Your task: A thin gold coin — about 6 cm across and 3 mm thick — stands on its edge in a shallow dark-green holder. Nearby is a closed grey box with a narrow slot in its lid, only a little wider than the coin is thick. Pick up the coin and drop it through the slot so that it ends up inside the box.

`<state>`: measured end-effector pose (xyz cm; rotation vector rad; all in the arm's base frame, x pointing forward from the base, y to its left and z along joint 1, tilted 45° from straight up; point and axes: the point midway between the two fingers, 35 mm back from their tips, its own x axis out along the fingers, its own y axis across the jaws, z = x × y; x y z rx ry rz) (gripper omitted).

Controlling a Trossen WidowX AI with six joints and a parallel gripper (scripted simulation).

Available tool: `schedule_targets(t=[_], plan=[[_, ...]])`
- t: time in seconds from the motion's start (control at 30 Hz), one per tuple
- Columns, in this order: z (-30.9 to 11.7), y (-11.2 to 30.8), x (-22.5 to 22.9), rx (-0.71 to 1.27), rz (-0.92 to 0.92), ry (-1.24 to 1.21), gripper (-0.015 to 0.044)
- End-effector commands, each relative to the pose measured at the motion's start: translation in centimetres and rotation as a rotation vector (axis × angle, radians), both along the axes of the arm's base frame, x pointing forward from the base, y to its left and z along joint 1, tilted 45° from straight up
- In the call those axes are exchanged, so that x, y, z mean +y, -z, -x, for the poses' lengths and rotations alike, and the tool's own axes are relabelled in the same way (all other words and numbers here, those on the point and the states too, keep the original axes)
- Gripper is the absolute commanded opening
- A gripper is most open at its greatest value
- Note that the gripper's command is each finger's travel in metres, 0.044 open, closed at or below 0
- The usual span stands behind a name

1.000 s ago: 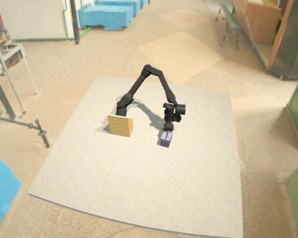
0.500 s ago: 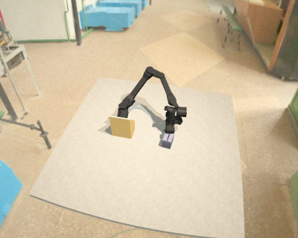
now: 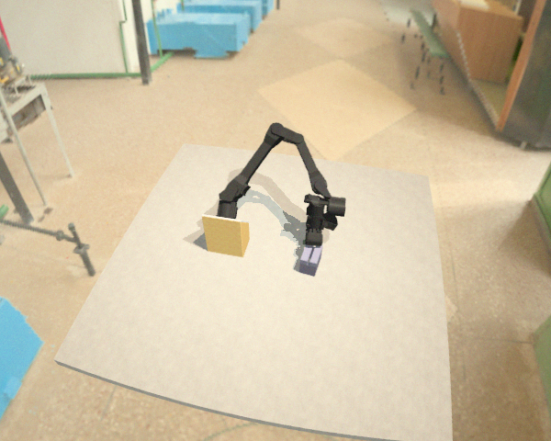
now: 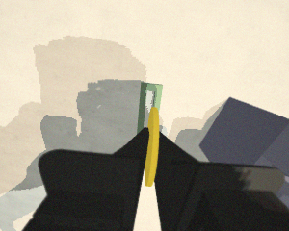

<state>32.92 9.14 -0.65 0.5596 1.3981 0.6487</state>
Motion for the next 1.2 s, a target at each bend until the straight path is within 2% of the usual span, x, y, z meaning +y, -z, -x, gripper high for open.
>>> schedule_targets(t=[0.0, 1.03, 1.17], plan=[[-0.4, -0.8, -0.8, -0.014, 0.001, 0.002, 0.0], [0.3, -6.1, -6.1, -0.014, 0.001, 0.002, 0.0], [0.4, -6.1, -6.1, -0.075, 0.006, -0.059, 0.0]])
